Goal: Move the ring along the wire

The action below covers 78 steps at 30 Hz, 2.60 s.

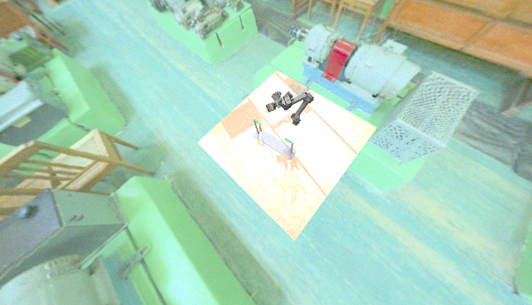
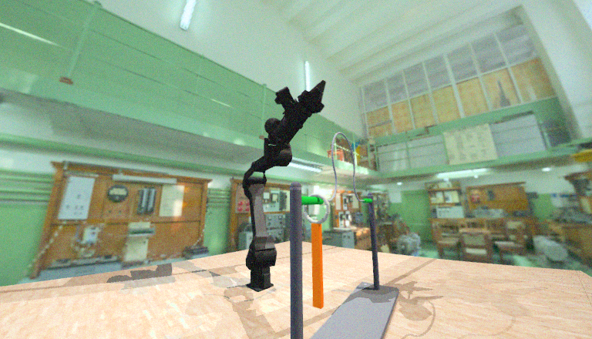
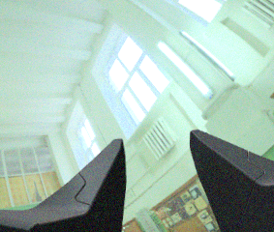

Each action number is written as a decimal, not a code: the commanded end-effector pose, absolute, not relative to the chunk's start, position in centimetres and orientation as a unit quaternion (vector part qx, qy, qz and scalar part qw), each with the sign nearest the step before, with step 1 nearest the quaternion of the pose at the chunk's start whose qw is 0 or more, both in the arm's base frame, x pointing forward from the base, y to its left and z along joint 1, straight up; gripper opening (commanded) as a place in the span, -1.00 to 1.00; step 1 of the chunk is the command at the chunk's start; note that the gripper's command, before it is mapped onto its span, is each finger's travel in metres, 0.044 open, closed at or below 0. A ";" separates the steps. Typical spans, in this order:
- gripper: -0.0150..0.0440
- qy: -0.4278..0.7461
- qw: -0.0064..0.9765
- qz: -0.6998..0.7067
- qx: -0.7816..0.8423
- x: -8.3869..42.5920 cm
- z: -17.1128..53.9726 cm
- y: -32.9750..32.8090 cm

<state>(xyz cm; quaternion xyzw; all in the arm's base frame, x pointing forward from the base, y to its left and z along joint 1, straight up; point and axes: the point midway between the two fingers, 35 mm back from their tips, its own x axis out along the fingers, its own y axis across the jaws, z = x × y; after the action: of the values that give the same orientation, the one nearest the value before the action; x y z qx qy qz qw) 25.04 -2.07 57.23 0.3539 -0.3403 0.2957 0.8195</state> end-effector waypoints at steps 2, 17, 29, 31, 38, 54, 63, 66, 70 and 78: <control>0.05 -0.321 0.865 0.222 0.316 28.4 53.6 -5.8; 0.05 -0.224 0.957 0.044 0.177 32.9 40.2 -17.6; 0.05 -0.103 0.994 -0.031 0.016 29.7 26.2 -23.9; 0.05 -0.078 0.997 -0.025 0.000 29.0 23.2 -23.9; 0.05 -0.011 0.999 0.011 -0.046 25.4 13.9 -21.9; 0.05 0.008 0.998 0.054 -0.042 24.8 10.8 -17.9; 0.05 -0.004 0.998 0.058 -0.008 27.3 13.6 -17.3; 0.05 -0.004 0.998 0.058 -0.008 27.5 13.6 -17.3; 0.05 -0.005 0.998 0.058 -0.008 28.1 13.6 -17.4; 0.05 -0.005 0.998 0.058 -0.008 29.3 13.6 -17.4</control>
<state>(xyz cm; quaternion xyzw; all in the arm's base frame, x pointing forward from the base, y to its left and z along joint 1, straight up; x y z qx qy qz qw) 28.85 -17.26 13.72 -0.0114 -0.0062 0.0595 0.9981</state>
